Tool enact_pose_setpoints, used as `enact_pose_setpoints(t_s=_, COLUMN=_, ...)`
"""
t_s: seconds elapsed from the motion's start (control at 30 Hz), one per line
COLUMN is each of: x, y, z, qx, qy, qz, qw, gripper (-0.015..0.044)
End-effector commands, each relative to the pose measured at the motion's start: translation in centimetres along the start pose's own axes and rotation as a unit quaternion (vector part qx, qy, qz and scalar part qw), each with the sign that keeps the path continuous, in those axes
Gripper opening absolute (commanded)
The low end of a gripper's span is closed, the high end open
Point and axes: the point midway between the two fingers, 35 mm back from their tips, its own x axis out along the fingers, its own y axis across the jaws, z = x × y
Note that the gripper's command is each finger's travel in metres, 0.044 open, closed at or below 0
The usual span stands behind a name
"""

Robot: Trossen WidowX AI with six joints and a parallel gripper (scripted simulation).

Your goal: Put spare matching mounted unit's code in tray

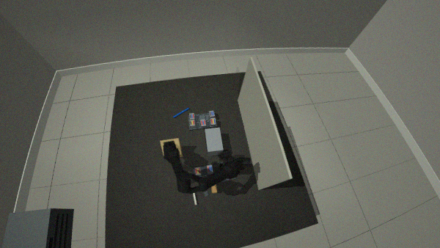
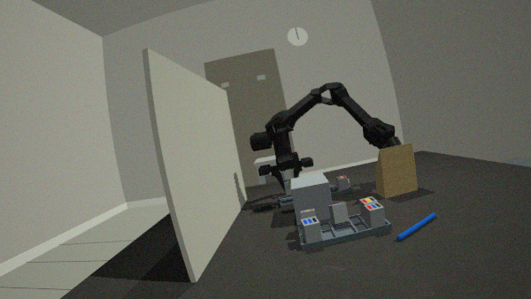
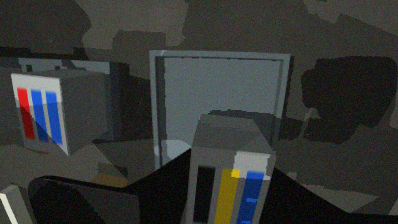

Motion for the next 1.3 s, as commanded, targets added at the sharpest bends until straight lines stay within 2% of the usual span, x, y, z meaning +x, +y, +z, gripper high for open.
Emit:
enact_pose_setpoints(t_s=0.0, x=0.3, y=0.2, z=0.2, qx=-0.004, qy=-0.001, qz=0.001, qw=1.0, gripper=0.0)
enact_pose_setpoints(t_s=0.57, x=1.7, y=0.5, z=0.0, qx=-0.005, qy=0.001, qz=0.001, qw=1.0, gripper=0.0)
enact_pose_setpoints(t_s=1.1, x=1.5, y=0.4, z=-0.1, qx=0.0, qy=0.003, qz=0.0, qw=1.0, gripper=0.042)
enact_pose_setpoints(t_s=1.17, x=0.4, y=0.2, z=0.0, qx=-0.001, qy=0.001, qz=0.0, qw=1.0, gripper=0.044)
enact_pose_setpoints(t_s=1.27, x=-4.7, y=0.0, z=0.2, qx=-0.003, qy=-0.003, qz=0.001, qw=1.0, gripper=0.044)
